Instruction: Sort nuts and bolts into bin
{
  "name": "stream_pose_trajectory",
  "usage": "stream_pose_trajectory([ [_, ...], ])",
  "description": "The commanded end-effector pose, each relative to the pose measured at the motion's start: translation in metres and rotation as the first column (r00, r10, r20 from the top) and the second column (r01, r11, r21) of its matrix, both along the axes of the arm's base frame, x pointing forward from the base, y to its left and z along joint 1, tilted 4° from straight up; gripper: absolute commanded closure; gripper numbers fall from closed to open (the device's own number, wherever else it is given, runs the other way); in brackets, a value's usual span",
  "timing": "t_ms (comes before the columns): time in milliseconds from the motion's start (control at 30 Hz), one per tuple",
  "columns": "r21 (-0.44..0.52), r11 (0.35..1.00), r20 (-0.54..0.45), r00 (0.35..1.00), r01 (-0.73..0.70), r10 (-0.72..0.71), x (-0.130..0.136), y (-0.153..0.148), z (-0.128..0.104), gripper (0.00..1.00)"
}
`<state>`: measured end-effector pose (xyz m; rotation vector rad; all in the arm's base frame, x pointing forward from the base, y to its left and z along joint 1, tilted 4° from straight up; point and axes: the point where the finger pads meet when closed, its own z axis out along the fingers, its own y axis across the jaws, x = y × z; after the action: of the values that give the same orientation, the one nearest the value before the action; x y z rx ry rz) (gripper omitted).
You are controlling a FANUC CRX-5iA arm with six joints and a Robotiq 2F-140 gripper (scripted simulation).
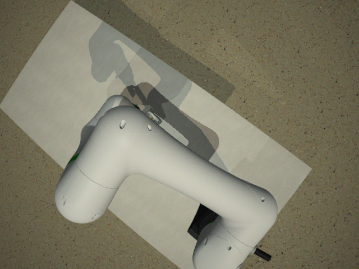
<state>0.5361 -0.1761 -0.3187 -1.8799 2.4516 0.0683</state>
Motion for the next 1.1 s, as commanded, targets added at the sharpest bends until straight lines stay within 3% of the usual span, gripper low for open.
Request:
stream_pose_trajectory([
  [0,0.000,1.000,0.000,1.000,0.000,0.000,0.000,-0.001,0.009,0.00],
  [533,0.000,1.000,0.000,1.000,0.000,0.000,-0.001,-0.005,0.069,0.00],
  [1067,0.000,1.000,0.000,1.000,0.000,0.000,-0.001,-0.005,0.074,0.00],
])
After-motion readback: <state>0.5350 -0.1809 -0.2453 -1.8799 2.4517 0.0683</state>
